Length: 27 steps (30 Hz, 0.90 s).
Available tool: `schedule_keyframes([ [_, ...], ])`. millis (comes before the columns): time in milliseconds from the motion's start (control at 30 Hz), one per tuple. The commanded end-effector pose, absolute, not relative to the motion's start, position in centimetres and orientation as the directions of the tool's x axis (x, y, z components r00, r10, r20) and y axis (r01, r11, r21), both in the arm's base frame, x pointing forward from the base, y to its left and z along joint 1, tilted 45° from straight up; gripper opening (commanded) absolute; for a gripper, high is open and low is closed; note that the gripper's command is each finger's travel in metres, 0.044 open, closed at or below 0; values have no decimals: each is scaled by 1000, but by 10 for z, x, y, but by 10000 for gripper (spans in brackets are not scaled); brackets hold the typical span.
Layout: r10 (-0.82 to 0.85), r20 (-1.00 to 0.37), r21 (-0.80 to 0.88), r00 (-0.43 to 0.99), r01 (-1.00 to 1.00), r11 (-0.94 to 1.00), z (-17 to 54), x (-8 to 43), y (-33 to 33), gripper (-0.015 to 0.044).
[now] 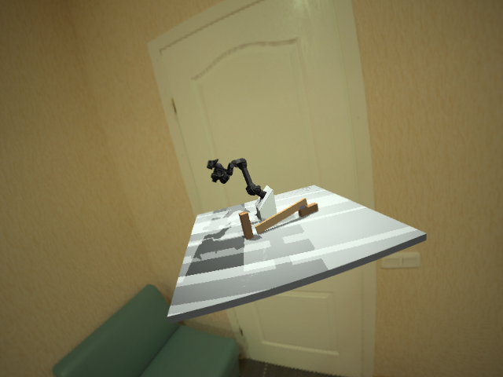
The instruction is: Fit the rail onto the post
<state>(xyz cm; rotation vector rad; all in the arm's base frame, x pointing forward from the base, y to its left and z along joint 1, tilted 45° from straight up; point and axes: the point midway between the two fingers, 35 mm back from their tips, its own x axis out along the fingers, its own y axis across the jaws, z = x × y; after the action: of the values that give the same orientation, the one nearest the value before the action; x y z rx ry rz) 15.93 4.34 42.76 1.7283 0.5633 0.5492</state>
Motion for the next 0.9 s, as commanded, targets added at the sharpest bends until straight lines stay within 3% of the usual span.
schedule_keyframes([
  [0,631,70,974,772,85,-212,428,160,43,426],
  [133,634,134,927,761,130,-351,437,169,35,440],
  [267,609,245,773,754,227,-593,449,190,16,440],
  [500,460,373,259,806,386,-886,451,249,-27,440],
  [667,314,346,-173,884,389,-905,427,299,-55,440],
  [867,172,214,-548,962,264,-794,383,348,-73,440],
])
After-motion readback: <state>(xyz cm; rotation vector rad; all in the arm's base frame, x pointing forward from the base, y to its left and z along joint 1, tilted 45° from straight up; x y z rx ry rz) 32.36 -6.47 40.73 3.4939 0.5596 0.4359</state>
